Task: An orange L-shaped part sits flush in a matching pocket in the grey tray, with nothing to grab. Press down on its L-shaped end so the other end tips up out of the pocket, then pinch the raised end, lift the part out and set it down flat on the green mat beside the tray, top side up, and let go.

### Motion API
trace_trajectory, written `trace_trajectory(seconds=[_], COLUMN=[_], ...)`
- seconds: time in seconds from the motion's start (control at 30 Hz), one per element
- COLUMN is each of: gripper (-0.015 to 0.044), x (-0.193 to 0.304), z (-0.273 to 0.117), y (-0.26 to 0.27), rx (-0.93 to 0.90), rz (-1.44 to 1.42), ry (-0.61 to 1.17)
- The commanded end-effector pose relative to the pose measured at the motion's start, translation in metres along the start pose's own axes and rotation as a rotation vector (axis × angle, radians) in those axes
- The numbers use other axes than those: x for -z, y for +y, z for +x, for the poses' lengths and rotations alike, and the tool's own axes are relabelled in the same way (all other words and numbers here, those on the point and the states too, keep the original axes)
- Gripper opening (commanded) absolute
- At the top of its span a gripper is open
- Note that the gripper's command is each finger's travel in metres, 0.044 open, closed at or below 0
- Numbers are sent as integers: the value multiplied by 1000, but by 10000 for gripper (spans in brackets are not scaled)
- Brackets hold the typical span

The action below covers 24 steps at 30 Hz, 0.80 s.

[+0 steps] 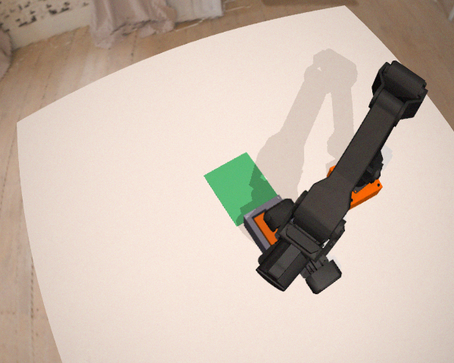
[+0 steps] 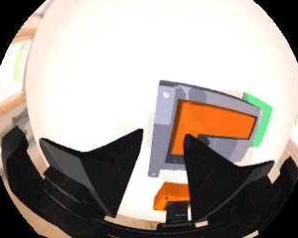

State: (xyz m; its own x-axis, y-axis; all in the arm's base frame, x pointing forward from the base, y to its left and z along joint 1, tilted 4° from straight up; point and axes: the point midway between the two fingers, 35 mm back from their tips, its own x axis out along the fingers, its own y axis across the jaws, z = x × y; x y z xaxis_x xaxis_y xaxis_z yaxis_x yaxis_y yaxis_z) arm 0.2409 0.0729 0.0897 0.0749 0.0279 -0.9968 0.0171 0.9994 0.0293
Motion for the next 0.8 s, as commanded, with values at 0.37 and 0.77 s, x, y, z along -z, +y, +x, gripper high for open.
trace_trajectory(seconds=[0.37,0.77], gripper=[180,180], x=[-2,-2], z=[20,40], y=[0,0], rx=[0,1], rz=[4,4], ry=[-13,-13])
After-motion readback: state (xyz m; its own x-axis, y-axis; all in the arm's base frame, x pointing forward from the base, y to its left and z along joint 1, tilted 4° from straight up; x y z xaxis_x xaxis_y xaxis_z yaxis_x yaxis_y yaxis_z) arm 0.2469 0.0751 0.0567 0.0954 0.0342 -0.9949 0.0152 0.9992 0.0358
